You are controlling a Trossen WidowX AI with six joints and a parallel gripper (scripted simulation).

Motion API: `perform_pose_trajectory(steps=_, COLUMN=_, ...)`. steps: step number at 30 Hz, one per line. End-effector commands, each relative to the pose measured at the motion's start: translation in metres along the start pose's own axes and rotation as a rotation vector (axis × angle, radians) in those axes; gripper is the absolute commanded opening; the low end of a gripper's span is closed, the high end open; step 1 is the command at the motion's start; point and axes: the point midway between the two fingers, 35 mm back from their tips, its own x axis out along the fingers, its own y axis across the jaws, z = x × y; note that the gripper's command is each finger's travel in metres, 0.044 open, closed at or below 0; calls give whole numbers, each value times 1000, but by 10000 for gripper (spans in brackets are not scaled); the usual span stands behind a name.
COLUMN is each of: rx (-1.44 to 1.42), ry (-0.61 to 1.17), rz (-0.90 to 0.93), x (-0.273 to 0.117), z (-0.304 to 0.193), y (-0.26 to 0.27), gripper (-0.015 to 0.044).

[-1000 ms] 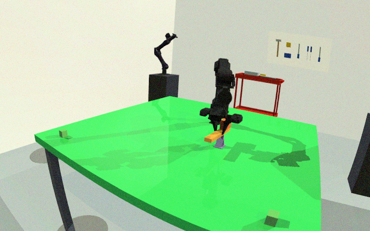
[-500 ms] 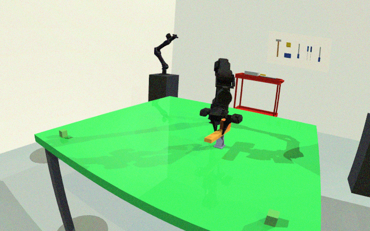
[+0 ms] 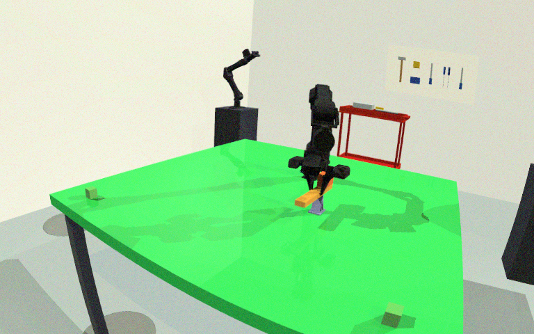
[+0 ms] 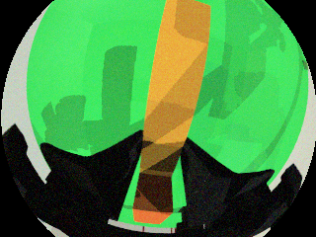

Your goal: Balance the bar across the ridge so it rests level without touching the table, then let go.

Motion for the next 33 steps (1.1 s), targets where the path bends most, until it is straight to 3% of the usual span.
perform_pose_trajectory(steps=1, rx=2, ry=-1, rz=0, x=2, z=0, y=0, gripper=0)
perform_pose_trajectory(steps=33, rx=0, ry=-2, rz=1, x=0, z=1, y=0, gripper=0)
